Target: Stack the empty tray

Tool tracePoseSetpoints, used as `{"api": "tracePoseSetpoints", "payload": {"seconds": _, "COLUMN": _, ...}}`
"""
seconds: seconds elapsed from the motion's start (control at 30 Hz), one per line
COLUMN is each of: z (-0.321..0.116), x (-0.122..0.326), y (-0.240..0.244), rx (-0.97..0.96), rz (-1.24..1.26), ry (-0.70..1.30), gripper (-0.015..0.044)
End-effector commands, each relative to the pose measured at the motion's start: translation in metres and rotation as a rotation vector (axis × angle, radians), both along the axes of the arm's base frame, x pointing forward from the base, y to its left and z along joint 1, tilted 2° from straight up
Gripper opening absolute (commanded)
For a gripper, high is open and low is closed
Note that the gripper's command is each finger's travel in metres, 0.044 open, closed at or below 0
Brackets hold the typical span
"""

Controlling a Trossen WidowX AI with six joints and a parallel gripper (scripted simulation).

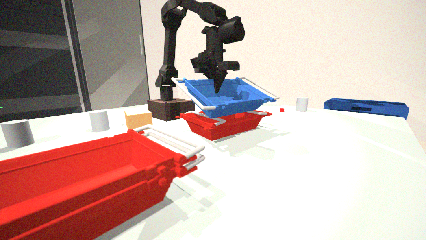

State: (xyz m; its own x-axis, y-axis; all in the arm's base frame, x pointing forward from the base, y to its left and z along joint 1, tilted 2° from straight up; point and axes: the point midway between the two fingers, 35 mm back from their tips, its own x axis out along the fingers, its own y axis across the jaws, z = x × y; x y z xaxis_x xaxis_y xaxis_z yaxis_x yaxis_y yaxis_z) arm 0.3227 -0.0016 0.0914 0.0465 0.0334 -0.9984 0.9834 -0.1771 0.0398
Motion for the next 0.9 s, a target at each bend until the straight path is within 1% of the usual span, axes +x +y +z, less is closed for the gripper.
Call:
{"api": "tracePoseSetpoints", "payload": {"seconds": 0.0, "z": -0.0068, "x": -0.0057, "y": 0.0016, "rx": 0.005, "rz": -0.003, "ry": 0.016, "gripper": 0.0000}}
{"api": "tracePoseSetpoints", "payload": {"seconds": 0.87, "z": -0.0159, "x": -0.0104, "y": 0.0029, "rx": 0.005, "rz": -0.003, "ry": 0.016, "gripper": 0.0000}}
